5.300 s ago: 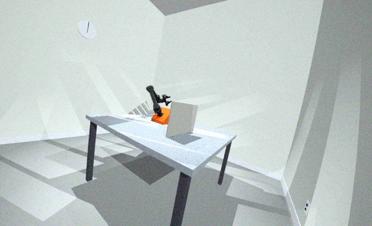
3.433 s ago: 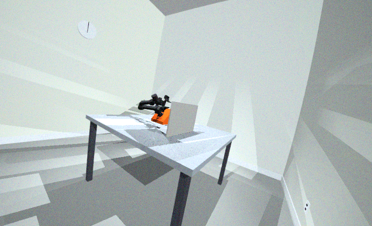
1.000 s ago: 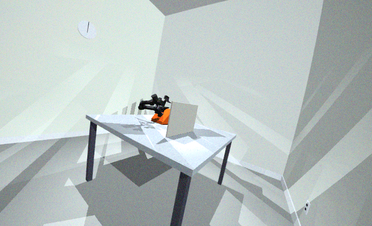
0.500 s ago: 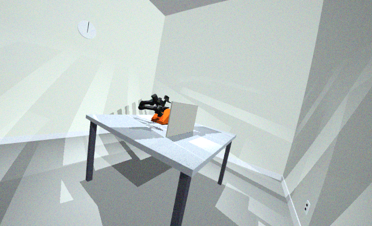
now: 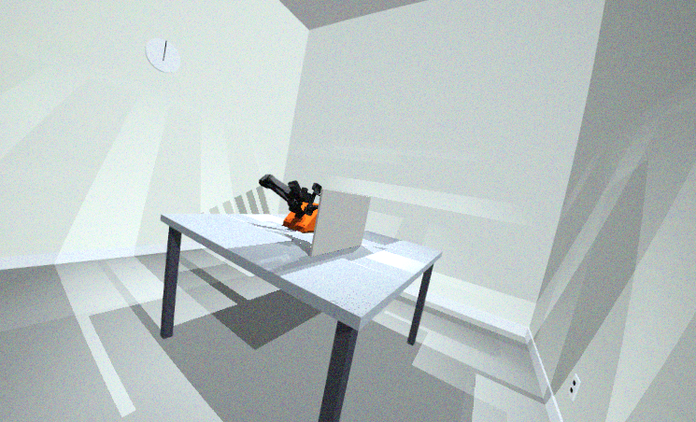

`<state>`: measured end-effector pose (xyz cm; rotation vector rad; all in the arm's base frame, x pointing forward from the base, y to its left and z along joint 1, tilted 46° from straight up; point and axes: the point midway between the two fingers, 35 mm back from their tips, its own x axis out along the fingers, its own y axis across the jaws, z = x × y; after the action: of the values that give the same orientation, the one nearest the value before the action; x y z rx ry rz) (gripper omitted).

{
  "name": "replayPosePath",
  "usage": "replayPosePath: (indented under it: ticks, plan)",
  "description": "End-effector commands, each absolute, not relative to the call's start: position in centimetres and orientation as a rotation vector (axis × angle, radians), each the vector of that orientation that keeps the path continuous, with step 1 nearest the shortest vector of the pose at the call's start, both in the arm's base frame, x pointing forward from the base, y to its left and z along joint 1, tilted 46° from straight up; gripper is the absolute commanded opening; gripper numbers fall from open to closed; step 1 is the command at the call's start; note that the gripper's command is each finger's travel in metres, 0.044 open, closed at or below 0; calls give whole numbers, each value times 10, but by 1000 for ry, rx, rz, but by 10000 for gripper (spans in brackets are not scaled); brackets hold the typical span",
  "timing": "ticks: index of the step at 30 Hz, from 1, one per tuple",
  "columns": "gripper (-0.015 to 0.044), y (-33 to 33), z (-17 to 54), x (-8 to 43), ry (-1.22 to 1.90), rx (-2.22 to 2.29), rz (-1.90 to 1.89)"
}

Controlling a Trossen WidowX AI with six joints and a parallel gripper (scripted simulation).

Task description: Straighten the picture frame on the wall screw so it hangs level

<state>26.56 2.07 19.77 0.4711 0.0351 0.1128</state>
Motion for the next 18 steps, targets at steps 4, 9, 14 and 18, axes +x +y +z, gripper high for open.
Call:
replayPosePath:
  ticks: [4,9,14,18]
  plan:
    - [260,10,185,278,45,466,113]
    - [260,10,185,278,45,466,113]
    - [260,10,185,278,45,466,113]
    - [260,11,186,284,45,466,113]
